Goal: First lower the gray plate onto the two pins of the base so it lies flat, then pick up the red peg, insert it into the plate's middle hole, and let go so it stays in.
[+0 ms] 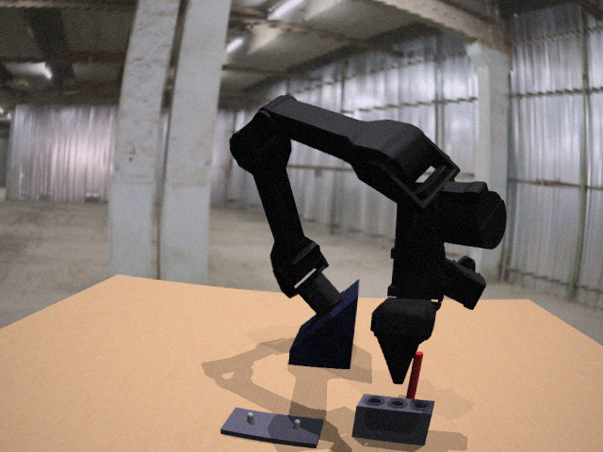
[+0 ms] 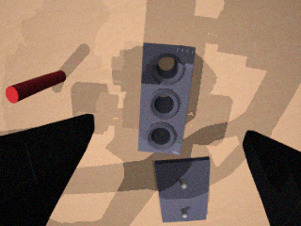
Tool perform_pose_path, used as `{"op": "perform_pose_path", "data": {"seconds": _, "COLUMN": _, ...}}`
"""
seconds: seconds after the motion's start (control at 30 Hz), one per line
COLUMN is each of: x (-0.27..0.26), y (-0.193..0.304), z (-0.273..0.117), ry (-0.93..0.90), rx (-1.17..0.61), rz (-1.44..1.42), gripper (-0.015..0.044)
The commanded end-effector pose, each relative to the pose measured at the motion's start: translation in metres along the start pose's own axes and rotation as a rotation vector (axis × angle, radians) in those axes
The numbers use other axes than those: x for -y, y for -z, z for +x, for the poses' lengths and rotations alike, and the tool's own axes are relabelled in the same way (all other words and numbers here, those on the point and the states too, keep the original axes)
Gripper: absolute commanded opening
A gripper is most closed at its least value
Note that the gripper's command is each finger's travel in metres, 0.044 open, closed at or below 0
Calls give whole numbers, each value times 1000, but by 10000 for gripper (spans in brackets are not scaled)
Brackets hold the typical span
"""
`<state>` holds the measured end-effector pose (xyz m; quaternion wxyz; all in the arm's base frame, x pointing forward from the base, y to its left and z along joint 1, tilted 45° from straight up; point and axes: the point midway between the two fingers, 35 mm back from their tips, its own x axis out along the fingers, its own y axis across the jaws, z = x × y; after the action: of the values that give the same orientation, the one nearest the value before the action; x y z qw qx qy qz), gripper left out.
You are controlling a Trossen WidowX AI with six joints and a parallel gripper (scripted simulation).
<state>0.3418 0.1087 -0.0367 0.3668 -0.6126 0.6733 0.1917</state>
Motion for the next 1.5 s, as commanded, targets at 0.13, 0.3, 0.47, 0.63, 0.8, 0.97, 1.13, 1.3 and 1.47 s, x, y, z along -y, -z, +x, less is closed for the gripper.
{"op": "perform_pose_path", "data": {"seconds": 0.13, "x": -3, "y": 1, "z": 20, "ry": -8, "rx": -16, "rz": -10, "gripper": 440}}
{"op": "perform_pose_path", "data": {"seconds": 0.3, "x": -3, "y": 2, "z": 34, "ry": -8, "rx": -17, "rz": -10, "gripper": 440}}
{"op": "perform_pose_path", "data": {"seconds": 0.47, "x": -2, "y": 2, "z": 38, "ry": -8, "rx": -16, "rz": -10, "gripper": 440}}
{"op": "perform_pose_path", "data": {"seconds": 0.63, "x": -2, "y": 2, "z": 46, "ry": -8, "rx": -16, "rz": -10, "gripper": 440}}
{"op": "perform_pose_path", "data": {"seconds": 0.8, "x": -2, "y": 2, "z": 55, "ry": -9, "rx": -17, "rz": -8, "gripper": 440}}
{"op": "perform_pose_path", "data": {"seconds": 0.97, "x": -2, "y": 2, "z": 63, "ry": -11, "rx": -17, "rz": -6, "gripper": 440}}
{"op": "perform_pose_path", "data": {"seconds": 1.13, "x": -2, "y": 3, "z": 71, "ry": -12, "rx": -18, "rz": -5, "gripper": 440}}
{"op": "perform_pose_path", "data": {"seconds": 1.3, "x": -3, "y": 3, "z": 79, "ry": -11, "rx": -18, "rz": -6, "gripper": 440}}
{"op": "perform_pose_path", "data": {"seconds": 1.47, "x": -3, "y": 4, "z": 87, "ry": -8, "rx": -19, "rz": -8, "gripper": 440}}
